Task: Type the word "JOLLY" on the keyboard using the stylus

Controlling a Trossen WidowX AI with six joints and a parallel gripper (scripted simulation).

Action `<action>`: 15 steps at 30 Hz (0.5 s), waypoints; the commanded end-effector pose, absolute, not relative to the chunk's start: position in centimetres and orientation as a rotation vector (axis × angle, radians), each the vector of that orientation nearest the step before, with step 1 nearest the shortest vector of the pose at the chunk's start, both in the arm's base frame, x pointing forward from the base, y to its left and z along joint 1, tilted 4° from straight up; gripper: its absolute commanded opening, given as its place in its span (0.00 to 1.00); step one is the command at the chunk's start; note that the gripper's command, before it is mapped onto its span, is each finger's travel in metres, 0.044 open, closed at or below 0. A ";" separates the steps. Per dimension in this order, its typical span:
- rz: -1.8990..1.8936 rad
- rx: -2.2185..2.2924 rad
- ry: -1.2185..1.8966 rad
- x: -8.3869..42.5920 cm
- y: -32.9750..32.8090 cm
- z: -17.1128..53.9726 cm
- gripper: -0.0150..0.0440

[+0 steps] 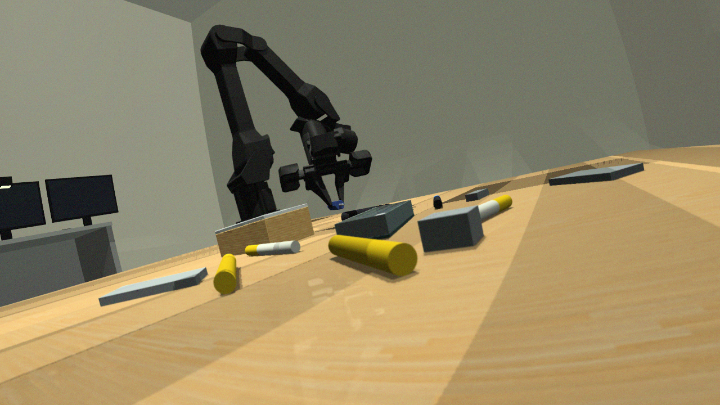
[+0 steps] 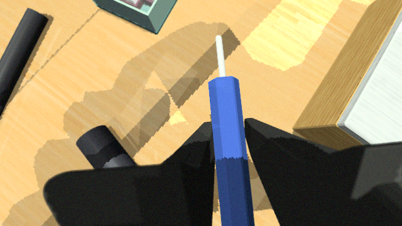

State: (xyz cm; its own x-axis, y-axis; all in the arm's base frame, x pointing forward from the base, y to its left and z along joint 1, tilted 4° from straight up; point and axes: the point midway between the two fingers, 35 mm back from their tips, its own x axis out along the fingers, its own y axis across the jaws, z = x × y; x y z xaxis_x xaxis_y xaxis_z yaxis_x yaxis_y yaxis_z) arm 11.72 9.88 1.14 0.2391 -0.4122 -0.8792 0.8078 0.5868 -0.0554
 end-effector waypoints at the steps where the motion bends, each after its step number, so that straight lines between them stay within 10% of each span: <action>1: -0.871 0.461 1.018 11.8 9.8 2.6 0.25; 15: -0.776 0.182 1.093 13.0 9.5 2.9 0.25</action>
